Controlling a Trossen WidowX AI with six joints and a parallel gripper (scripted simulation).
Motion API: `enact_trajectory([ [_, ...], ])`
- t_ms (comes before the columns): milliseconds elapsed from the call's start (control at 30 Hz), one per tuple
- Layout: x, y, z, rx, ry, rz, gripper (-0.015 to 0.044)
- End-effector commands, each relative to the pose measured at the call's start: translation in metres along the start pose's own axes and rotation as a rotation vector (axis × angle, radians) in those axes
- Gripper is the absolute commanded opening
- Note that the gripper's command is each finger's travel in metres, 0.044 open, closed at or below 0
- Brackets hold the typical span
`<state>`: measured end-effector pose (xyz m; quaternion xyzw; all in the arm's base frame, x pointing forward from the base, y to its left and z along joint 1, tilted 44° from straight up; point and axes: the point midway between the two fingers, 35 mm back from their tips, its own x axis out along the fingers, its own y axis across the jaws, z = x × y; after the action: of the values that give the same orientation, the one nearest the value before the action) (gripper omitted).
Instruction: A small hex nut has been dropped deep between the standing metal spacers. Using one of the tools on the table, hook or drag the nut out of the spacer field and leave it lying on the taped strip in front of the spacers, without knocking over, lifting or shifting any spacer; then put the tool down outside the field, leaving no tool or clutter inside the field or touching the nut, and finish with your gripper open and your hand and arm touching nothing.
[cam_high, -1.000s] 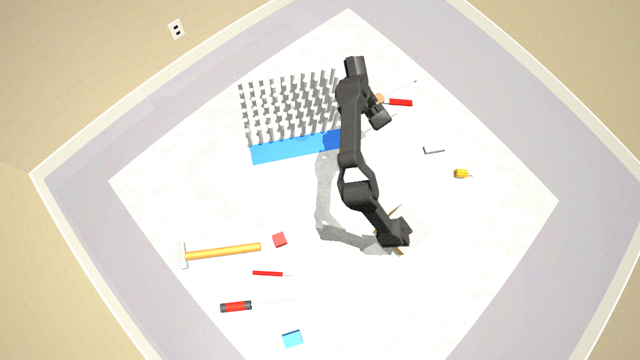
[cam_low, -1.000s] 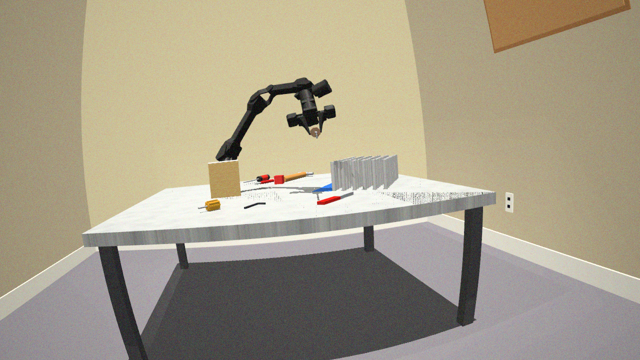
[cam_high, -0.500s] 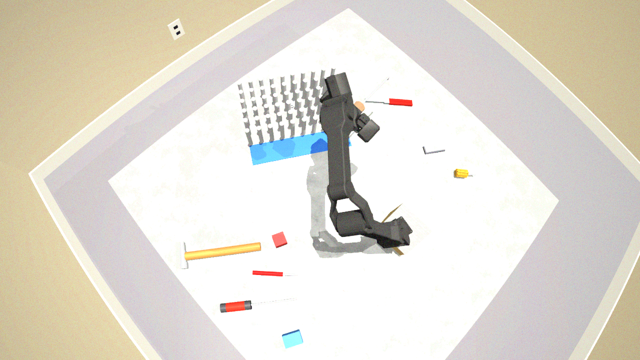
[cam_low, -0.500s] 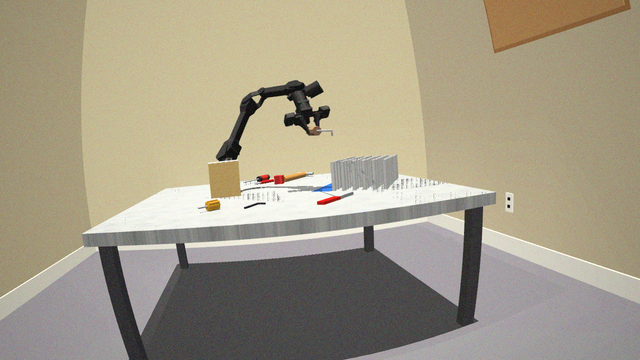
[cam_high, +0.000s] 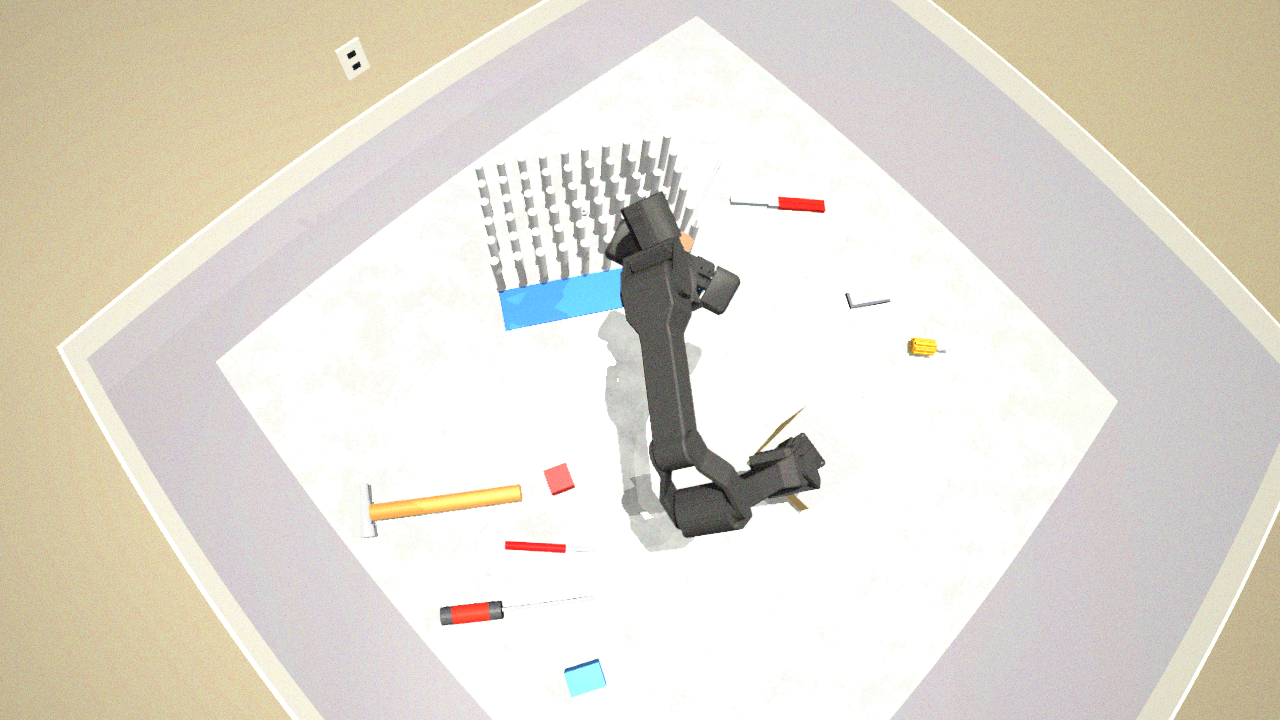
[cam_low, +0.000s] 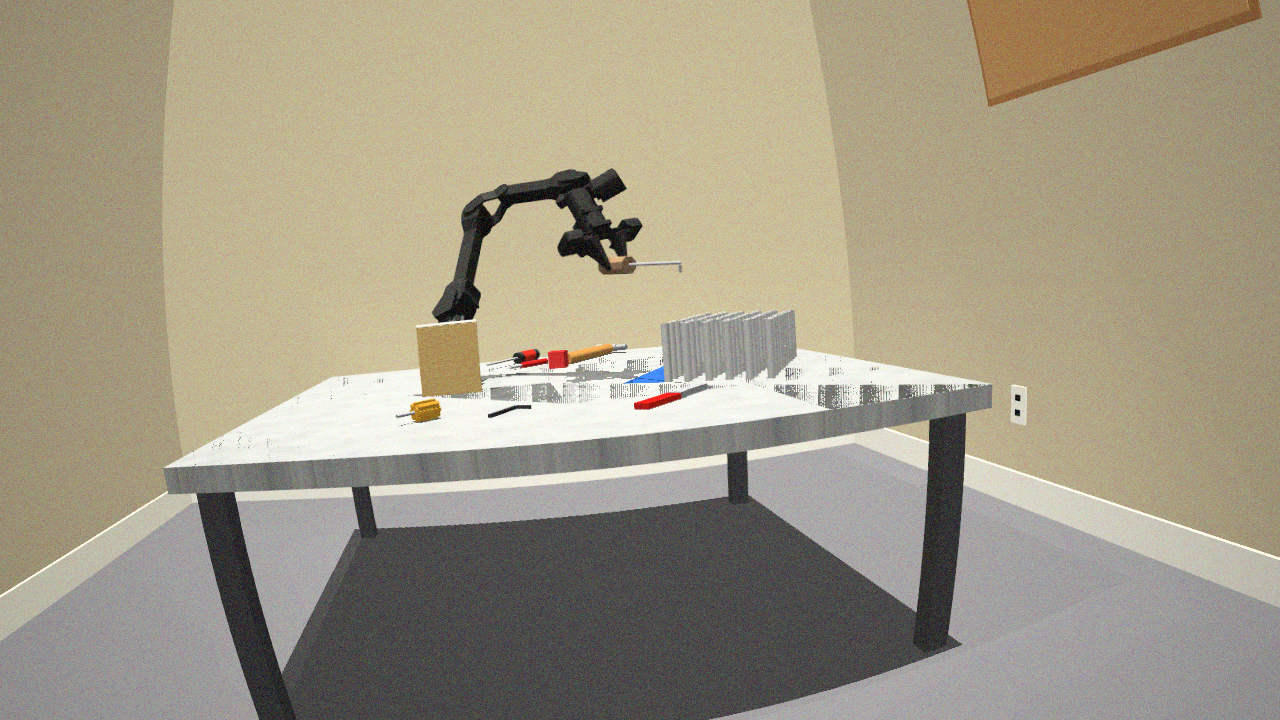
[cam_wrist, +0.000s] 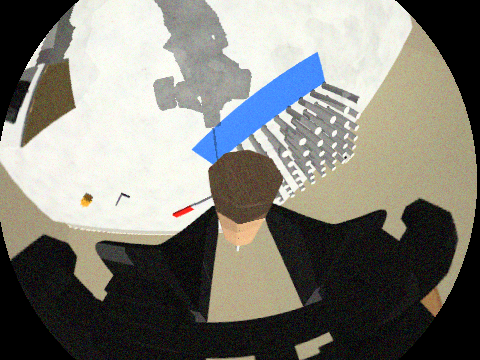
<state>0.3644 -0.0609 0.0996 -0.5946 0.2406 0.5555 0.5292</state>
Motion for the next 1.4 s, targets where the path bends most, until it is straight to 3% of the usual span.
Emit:
enact_trajectory([
  [0, -0.01, -0.003, 0.015, -0.066, -0.001, -0.043, 0.0],
  [1000, -0.048, 0.015, 0.137, -0.552, -0.067, -0.333, 0.0],
  [1367, -0.015, 0.013, 0.15, -0.558, -0.065, -0.319, 0.0],
])
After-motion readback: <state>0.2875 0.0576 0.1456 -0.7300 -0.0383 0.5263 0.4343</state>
